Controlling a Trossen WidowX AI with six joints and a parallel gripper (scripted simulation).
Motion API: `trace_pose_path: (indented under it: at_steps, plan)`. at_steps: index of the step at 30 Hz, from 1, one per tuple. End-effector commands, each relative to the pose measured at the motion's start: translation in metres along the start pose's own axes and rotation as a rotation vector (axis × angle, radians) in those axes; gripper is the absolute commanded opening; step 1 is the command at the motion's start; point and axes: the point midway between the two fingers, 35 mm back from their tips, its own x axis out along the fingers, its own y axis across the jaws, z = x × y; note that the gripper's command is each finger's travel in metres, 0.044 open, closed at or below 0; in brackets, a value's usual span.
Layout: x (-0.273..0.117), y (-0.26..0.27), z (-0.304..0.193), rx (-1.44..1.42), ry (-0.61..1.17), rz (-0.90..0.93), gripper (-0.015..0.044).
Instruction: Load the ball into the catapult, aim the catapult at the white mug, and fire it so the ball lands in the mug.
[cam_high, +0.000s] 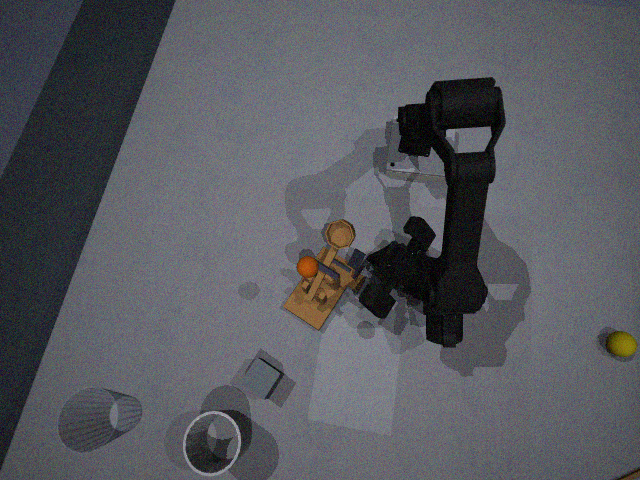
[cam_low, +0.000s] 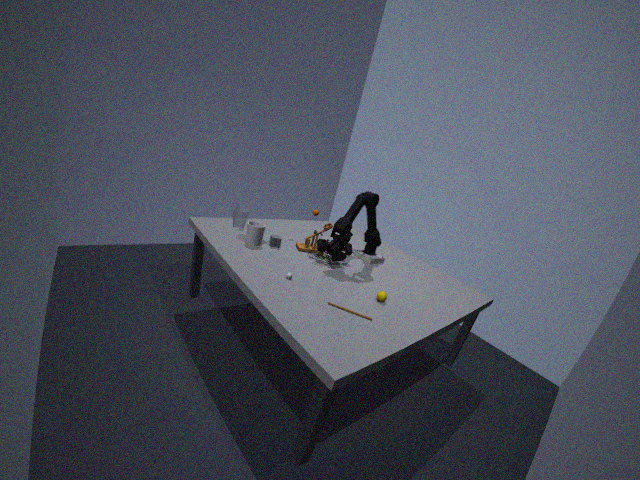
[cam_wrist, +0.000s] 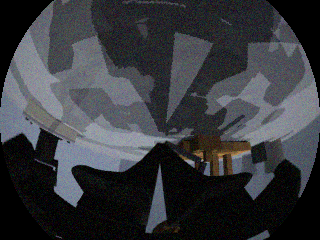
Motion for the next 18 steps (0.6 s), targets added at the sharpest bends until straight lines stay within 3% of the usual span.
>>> trace_pose_path:
  at_steps: [1, 6, 10, 18]
  plan:
    - [-0.023, -0.003, -0.005, -0.029, -0.016, -0.027, 0.0000]
    - [-0.111, -0.001, -0.038, -0.106, -0.081, -0.124, 0.0000]
    - [-0.124, 0.002, -0.044, -0.119, -0.091, -0.138, 0.0000]
    - [-0.116, -0.019, -0.039, 0.056, -0.178, -0.134, 0.0210]
